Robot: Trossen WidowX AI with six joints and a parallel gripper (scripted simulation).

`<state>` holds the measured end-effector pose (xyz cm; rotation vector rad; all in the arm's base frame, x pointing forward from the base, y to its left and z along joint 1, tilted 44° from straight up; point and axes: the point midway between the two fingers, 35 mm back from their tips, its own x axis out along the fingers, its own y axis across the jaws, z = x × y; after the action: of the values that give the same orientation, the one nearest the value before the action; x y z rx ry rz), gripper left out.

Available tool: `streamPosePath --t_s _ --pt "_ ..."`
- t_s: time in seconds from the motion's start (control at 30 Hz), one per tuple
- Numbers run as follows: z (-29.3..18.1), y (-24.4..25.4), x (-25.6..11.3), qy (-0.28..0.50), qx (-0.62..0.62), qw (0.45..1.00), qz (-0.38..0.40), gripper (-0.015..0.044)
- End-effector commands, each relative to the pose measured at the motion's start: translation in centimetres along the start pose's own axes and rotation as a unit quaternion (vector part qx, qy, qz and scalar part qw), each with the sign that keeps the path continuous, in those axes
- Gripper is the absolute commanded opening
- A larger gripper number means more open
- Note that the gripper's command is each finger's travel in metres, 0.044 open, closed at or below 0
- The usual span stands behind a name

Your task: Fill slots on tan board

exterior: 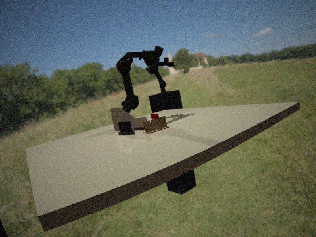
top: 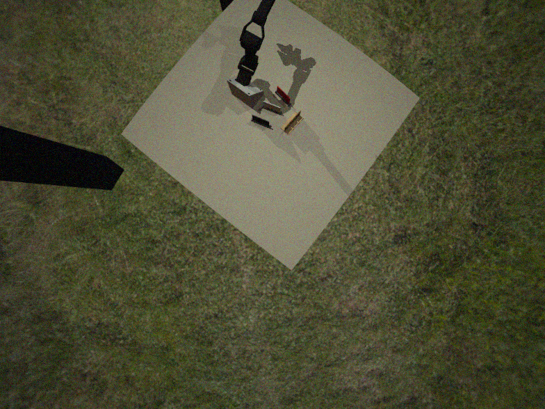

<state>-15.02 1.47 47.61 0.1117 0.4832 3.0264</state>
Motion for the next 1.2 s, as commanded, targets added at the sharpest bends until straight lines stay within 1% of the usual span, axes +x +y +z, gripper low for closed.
streamPosePath --t_s 0.0,0.07,0.23,0.27,0.3,0.37,0.4,0.43,0.63,0.7,0.8,0.93,0.97,1.03,1.17 --pt "0.0 -0.2 0.0 -0.001 0.0 1.0 -0.004 0.0374" --pt "0.4 -1.9 0.2 -0.007 -0.003 0.999 -0.038 0.0321" --pt "1.7 -8.4 -0.5 -0.025 -0.008 0.986 -0.162 0.019" --pt "2.0 -9.6 -0.8 -0.027 -0.009 0.982 -0.187 0.0183" --pt "2.2 -10.9 -1.3 -0.03 -0.009 0.977 -0.212 0.0183" --pt "2.1 -11.7 -1.6 -0.034 0.004 0.973 -0.228 0.0183" --pt "2.1 -12.8 -2.1 -0.04 0.02 0.968 -0.248 0.0183" --pt "2.1 -14.0 -2.8 -0.047 0.035 0.96 -0.273 0.0183" --pt "2.6 -19.6 -7.5 -0.056 0.034 0.915 -0.398 0.0183" --pt "2.7 -20.3 -8.2 -0.057 0.032 0.908 -0.414 0.0183" --pt "2.7 -22.8 -11.5 -0.058 0.027 0.876 -0.478 0.0183" --pt "2.2 -25.4 -16.9 -0.053 0.026 0.825 -0.562 0.0183" --pt "2.0 -25.8 -18.2 -0.051 0.029 0.812 -0.581 0.0183" --pt "1.9 -26.1 -19.3 -0.056 0.038 0.8 -0.596 0.0183" --pt "0.7 -26.9 -24.7 -0.062 0.069 0.741 -0.665 0.0183"
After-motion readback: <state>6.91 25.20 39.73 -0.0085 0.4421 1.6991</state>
